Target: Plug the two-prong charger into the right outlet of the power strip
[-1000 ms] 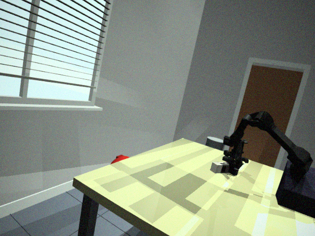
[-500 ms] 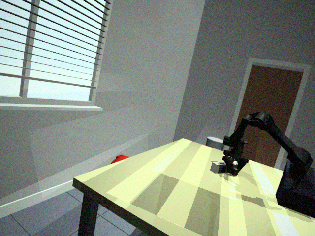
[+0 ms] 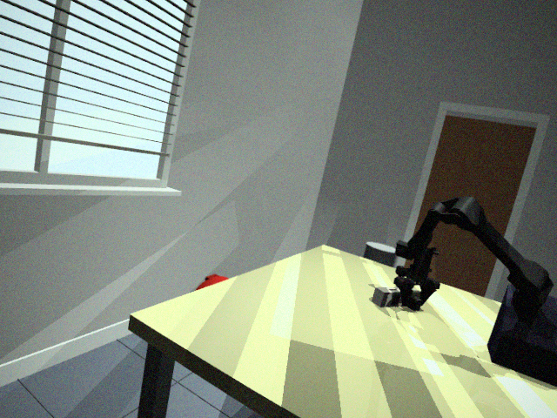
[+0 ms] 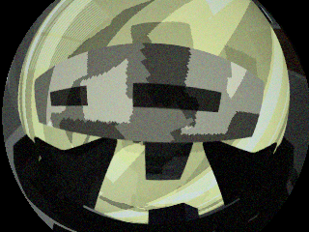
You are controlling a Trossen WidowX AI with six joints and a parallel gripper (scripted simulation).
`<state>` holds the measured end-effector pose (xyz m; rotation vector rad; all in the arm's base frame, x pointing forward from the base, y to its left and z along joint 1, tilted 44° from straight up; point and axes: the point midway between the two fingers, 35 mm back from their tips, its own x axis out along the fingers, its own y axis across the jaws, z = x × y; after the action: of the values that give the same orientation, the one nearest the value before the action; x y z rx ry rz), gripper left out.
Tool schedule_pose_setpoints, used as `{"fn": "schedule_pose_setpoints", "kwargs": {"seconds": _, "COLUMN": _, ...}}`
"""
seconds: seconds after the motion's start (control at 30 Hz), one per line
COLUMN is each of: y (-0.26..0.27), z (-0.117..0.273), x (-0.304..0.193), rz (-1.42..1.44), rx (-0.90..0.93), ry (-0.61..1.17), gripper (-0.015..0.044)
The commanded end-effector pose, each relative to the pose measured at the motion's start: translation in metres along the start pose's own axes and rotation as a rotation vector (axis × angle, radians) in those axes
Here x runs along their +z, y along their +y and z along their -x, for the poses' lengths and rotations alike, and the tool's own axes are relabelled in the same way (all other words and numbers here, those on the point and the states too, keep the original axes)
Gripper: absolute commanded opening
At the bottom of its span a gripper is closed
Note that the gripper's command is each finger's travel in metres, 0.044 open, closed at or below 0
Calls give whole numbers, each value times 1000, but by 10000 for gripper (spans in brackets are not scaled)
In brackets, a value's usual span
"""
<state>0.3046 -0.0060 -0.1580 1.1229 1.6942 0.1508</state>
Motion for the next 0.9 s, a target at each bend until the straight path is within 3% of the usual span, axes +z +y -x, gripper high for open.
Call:
{"fn": "schedule_pose_setpoints", "kwargs": {"seconds": 0.0, "y": -1, "z": -1, "x": -3, "rz": -7, "rx": -3, "ry": 0, "gripper": 440}}
{"fn": "schedule_pose_setpoints", "kwargs": {"seconds": 0.87, "y": -1, "z": -1, "x": -10, "rz": -1, "rx": -6, "ry": -12, "gripper": 440}}
